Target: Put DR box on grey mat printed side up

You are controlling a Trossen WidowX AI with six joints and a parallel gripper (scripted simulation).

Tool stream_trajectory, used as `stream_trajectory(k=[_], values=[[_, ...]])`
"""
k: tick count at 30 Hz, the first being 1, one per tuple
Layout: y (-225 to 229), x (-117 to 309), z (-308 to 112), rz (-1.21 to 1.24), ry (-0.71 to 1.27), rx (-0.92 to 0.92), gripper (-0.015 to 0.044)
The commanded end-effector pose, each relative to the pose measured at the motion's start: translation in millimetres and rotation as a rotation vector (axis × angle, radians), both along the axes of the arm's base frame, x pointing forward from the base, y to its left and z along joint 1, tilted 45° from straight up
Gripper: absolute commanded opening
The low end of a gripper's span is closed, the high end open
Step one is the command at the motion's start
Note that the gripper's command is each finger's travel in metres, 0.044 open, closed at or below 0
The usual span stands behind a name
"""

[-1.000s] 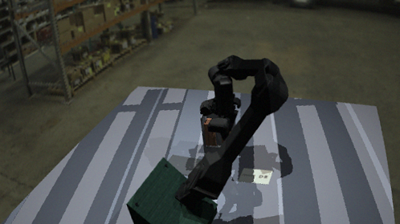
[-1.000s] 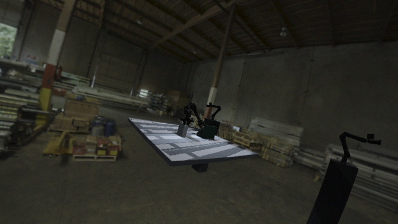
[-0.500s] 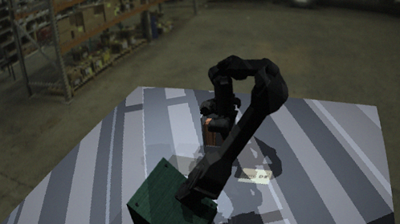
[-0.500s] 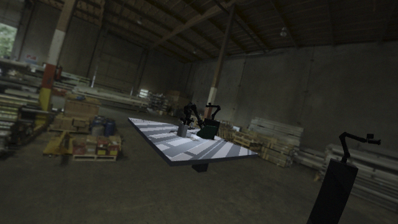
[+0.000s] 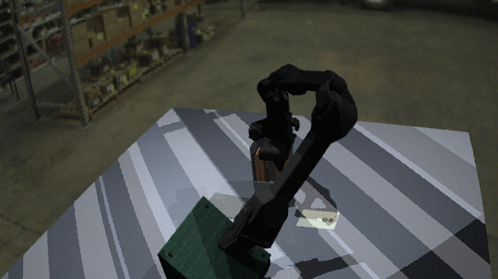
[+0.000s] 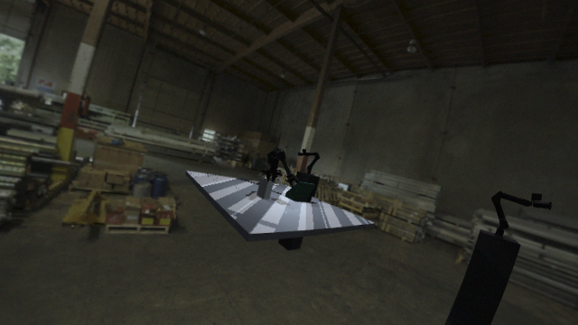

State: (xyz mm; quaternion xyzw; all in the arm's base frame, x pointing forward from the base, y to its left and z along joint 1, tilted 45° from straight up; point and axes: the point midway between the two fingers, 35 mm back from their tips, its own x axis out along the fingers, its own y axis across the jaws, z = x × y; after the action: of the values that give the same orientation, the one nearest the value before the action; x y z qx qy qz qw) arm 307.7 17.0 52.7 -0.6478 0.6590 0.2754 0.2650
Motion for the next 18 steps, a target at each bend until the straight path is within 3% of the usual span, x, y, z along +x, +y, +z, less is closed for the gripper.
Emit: stream_trajectory(k=[1, 18], values=[[5, -2, -4, -0.004, -0.004, 0.005, 0.0158], [33, -20, -27, -0.020, -0.022, 0.013, 0.0158]])
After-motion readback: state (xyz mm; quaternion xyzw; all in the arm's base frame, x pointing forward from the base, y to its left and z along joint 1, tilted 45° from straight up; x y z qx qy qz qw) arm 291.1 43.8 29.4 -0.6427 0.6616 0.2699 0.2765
